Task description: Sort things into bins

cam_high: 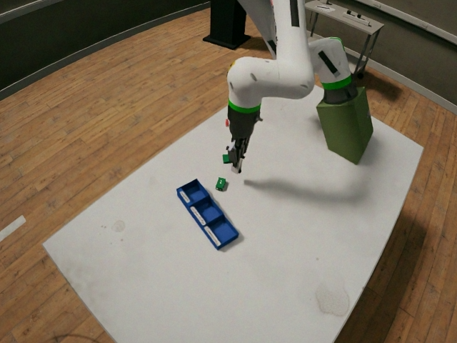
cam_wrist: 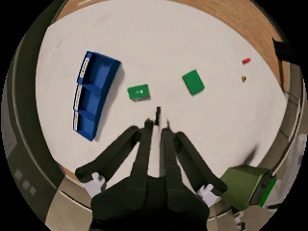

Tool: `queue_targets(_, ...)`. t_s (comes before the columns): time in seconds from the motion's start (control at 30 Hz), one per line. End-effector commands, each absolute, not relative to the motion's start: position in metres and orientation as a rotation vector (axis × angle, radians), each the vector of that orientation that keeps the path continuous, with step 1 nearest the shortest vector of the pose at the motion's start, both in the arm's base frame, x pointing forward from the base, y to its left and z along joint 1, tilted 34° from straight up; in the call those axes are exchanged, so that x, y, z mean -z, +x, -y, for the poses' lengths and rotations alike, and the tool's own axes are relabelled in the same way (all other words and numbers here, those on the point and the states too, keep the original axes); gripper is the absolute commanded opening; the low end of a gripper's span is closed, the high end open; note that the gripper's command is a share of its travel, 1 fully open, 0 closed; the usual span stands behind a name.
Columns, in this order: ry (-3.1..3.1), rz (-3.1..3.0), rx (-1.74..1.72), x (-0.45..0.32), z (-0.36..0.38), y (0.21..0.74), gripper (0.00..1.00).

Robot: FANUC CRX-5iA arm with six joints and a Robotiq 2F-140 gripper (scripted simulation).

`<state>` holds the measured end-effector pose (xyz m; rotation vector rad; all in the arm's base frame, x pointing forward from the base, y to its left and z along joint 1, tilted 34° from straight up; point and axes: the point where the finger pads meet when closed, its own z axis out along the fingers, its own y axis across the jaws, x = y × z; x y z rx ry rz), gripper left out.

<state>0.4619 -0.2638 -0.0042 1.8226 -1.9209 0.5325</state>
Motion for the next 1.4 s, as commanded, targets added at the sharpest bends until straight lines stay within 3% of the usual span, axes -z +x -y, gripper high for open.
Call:
queue_targets(0.0,1.823,1.921,-0.533,0.004,0.264,0.462,0.15)
queue_targets(0.27,1.823,1.921,-0.533,-0.004,0.258,0.463,0.15)
queue_targets(0.9,1.823,1.921,-0.533,0.0,0.261,0.561,0.15)
queue_targets(1.37,1.481,2.261,-0.645,0.004,0.263,0.639,0.15)
